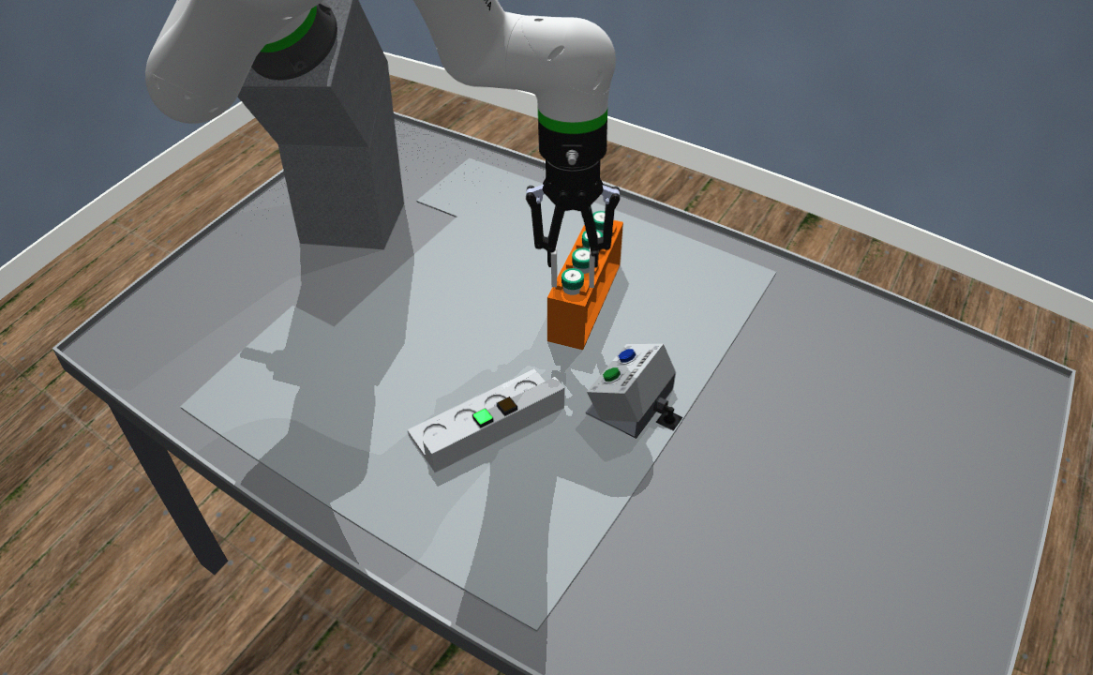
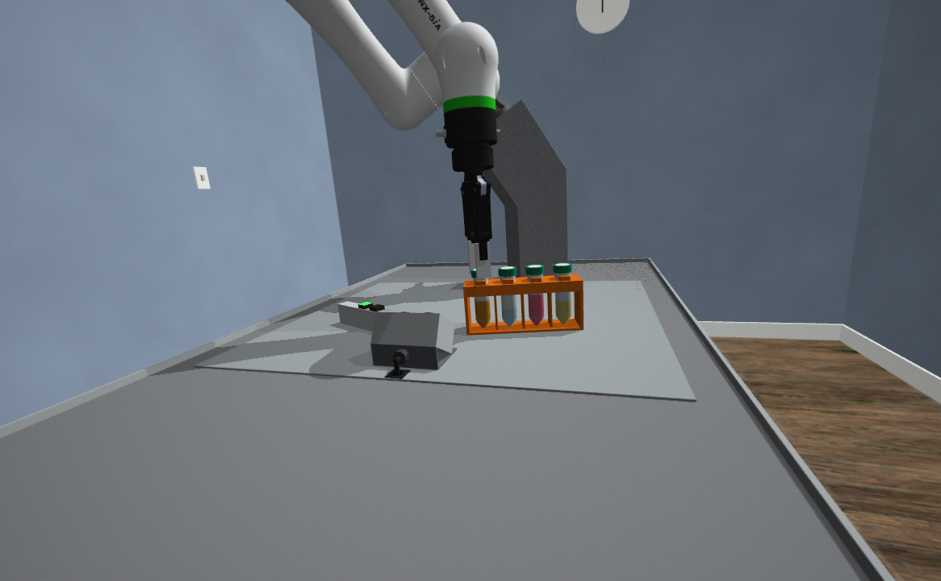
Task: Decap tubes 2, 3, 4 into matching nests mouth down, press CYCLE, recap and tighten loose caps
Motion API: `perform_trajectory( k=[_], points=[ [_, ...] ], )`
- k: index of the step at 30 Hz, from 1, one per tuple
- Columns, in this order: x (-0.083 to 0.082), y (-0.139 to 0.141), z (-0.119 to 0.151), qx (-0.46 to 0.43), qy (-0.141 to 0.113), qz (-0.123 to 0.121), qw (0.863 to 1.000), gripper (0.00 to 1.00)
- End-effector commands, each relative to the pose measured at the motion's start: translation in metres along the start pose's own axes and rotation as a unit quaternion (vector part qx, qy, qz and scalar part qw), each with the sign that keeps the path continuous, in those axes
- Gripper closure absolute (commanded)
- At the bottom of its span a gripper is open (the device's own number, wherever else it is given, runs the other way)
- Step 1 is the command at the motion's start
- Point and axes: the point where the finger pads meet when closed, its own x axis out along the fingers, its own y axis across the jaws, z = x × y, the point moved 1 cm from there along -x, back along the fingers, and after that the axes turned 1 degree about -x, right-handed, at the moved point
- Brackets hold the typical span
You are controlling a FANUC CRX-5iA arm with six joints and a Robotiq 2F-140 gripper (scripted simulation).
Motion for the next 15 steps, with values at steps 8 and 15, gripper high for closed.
perform_trajectory(
  k=[8, 15],
  points=[
    [-0.0002, 0.0004, 0.0002, -0.005, 0.004, -0.01, 1.0, 1.0],
    [-0.0002, 0.0004, 0.0002, 0.02, 0.004, -0.01, 1.0, 1.0]
  ],
)
